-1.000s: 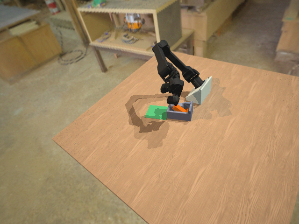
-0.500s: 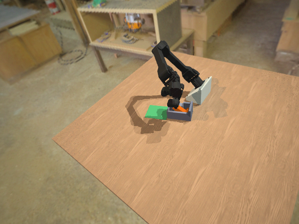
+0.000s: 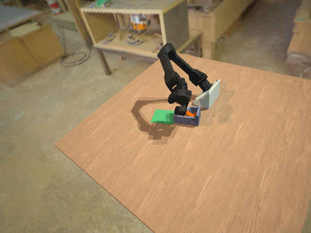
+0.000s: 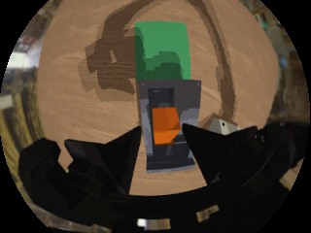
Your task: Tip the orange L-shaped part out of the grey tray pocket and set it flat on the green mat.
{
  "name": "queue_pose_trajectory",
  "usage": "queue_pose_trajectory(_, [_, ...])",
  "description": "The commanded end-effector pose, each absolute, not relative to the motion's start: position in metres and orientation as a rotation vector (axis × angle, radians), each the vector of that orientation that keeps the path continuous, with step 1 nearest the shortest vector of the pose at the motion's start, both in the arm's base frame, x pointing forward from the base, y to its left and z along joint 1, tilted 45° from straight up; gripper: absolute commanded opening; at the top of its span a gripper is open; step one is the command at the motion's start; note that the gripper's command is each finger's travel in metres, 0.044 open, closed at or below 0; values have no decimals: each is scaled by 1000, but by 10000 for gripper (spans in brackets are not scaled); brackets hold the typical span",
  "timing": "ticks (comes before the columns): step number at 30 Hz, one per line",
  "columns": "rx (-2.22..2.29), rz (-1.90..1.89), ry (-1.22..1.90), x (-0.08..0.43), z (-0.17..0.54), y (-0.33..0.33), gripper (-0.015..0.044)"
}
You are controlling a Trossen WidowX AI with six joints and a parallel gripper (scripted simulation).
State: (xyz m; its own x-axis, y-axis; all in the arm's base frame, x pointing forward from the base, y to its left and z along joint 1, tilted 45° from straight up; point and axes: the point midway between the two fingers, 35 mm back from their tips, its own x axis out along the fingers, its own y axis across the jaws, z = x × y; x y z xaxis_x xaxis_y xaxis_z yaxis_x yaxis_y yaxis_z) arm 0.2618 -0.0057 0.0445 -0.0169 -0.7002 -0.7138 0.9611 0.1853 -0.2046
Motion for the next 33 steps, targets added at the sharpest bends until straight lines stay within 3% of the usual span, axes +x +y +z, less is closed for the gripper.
queue_pose_trajectory(1, [395,-1379,818,261,40,-12,280])
queue_pose_trajectory(5, [395,-1379,818,260,38,-14,280])
queue_pose_trajectory(10, [401,-1379,820,261,40,-11,149])
queue_pose_trajectory(20, [401,-1379,820,261,40,-11,82])
queue_pose_trajectory(23, [401,-1379,820,261,40,-11,3])
queue_pose_trajectory(33, [400,-1379,820,261,44,-7,0])
